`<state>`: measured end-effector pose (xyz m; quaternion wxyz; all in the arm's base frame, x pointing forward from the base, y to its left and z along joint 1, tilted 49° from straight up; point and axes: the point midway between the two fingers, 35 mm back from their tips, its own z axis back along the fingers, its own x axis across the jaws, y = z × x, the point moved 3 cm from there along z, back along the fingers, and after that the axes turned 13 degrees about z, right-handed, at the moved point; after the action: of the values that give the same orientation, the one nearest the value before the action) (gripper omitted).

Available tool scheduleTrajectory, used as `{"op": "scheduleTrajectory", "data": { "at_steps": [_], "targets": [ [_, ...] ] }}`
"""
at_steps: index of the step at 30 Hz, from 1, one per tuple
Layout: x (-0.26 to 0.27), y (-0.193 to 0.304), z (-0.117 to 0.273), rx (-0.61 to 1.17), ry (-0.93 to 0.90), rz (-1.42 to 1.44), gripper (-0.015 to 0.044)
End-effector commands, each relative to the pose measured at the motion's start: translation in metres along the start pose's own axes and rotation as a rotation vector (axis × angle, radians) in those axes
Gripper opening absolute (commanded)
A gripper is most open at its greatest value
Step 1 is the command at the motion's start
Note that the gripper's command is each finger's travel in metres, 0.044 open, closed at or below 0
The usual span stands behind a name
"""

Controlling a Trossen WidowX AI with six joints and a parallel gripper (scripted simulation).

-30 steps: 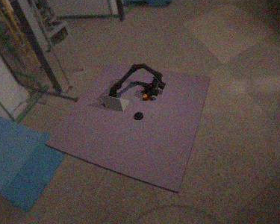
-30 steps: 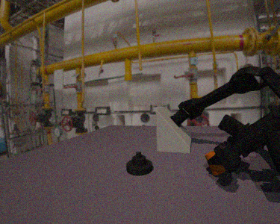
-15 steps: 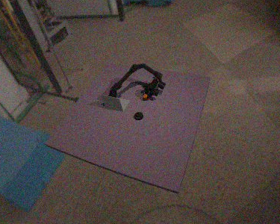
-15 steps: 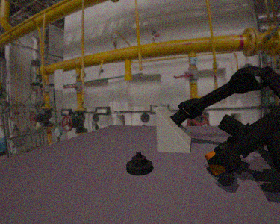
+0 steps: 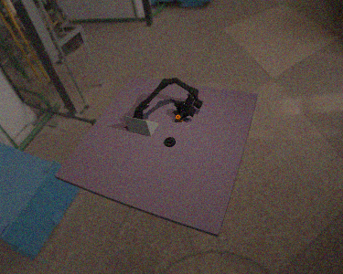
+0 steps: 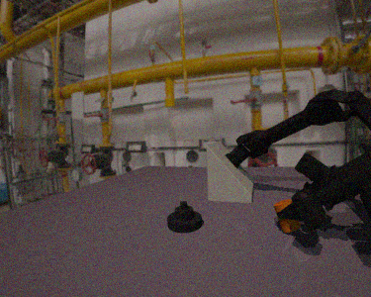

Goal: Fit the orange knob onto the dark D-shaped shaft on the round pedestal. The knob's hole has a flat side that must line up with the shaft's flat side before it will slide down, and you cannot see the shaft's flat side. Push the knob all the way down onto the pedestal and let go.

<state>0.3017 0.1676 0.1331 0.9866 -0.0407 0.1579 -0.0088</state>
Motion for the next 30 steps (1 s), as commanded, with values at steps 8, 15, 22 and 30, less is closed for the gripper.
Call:
{"op": "scheduleTrajectory", "data": {
  "at_steps": [8,15,22,30],
  "targets": [
    [0.0008,-0.0014,-0.0004,0.008,0.006,-0.004,0.026],
    [0.0008,-0.0014,-0.0004,0.008,0.006,-0.004,0.026],
    [0.0008,-0.0014,-0.0004,0.008,0.006,-0.004,0.026],
    [0.0008,-0.0014,-0.0004,0.008,0.006,-0.004,0.0391]
  ]
}}
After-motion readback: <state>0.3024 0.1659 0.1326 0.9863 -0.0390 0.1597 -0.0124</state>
